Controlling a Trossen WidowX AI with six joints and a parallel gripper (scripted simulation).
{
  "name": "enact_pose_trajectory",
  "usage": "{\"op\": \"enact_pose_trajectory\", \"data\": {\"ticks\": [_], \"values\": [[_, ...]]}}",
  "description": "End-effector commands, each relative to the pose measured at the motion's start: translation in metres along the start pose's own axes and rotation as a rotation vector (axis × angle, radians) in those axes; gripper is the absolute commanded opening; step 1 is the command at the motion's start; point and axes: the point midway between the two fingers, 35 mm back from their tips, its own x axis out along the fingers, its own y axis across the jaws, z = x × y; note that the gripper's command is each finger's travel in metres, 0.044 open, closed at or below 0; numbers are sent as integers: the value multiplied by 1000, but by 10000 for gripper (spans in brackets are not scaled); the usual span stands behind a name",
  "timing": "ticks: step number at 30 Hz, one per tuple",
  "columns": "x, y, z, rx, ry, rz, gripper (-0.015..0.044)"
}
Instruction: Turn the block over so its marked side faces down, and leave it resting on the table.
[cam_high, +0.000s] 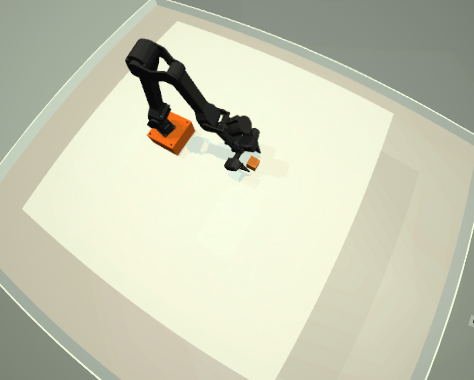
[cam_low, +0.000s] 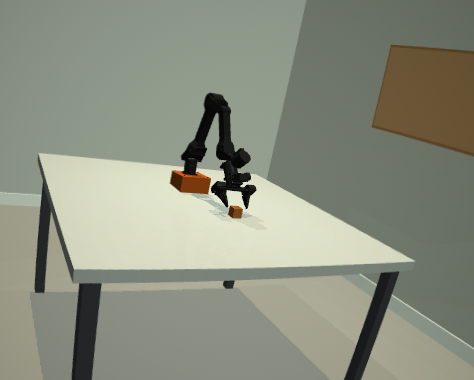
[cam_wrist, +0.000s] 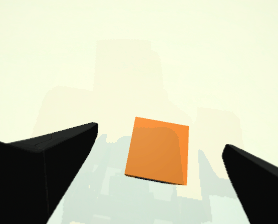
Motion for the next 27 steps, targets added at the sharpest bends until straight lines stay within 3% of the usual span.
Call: {"op": "enact_pose_trajectory", "data": {"ticks": [1, 15, 27], "values": [[-56, -3, 22, 26, 209, 13, 440], [-55, -3, 22, 25, 215, 13, 440], [-41, -1, 57, 14, 579, 14, 440]]}}
